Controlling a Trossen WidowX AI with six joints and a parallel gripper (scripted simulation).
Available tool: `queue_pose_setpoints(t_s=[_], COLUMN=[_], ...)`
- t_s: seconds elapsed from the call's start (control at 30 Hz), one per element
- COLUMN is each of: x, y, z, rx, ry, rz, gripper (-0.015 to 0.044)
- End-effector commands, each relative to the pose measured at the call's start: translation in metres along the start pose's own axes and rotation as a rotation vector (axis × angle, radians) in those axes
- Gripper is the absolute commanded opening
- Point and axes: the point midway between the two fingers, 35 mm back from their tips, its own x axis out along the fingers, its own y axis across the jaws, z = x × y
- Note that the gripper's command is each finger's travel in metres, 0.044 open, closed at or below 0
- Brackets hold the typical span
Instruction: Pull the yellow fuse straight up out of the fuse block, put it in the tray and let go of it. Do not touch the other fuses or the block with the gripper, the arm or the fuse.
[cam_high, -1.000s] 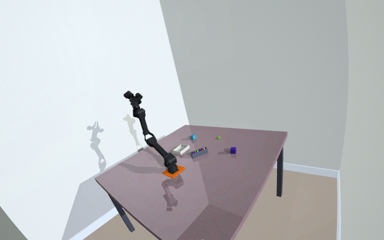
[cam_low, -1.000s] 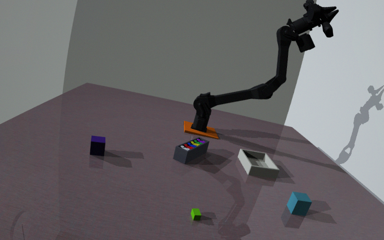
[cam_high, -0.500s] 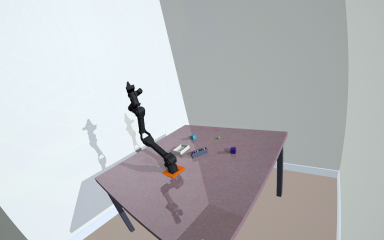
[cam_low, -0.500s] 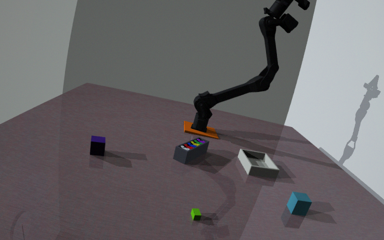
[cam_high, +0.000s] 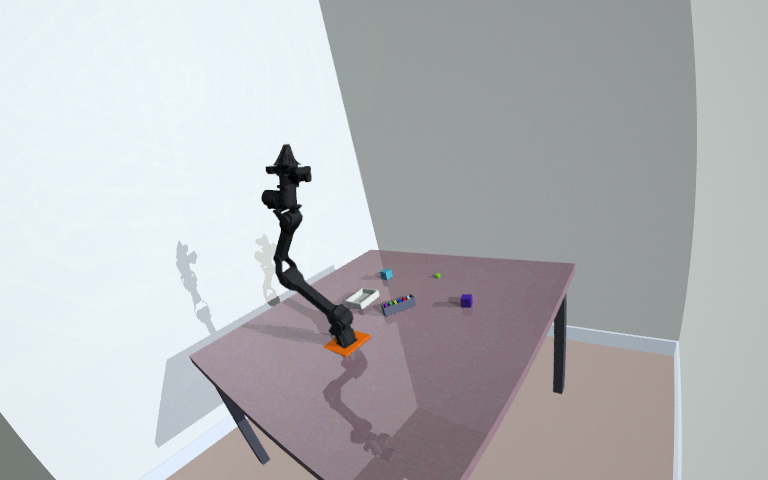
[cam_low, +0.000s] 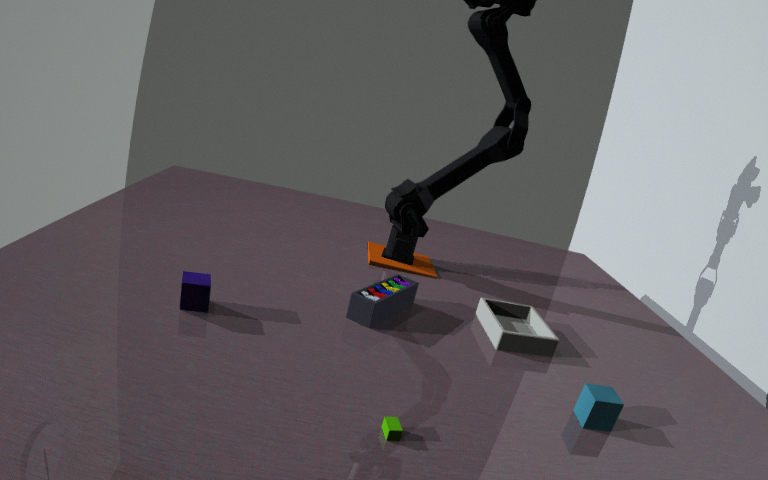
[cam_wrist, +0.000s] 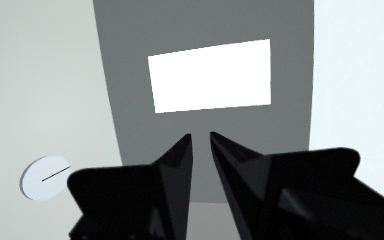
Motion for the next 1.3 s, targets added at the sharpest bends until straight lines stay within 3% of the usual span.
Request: queue_pose_setpoints(t_s=[0.0,0.33,0.67,0.97,1.27], x=[0.002,-0.028,-0.112,-0.225,-0.359], y=[0.071,0.2,0.279,0.295,0.263], z=[0.024,0.113,0.234,0.336,0.399], rx=[0.157,0.467,0.702,0.801,0.732], ry=[-0.064,-0.228,-0.445,-0.684,-0.962], rz=[0.183,0.6,1.056,1.495,1.955], gripper=[0.0074,0.0074,0.0074,0.0074,0.0074])
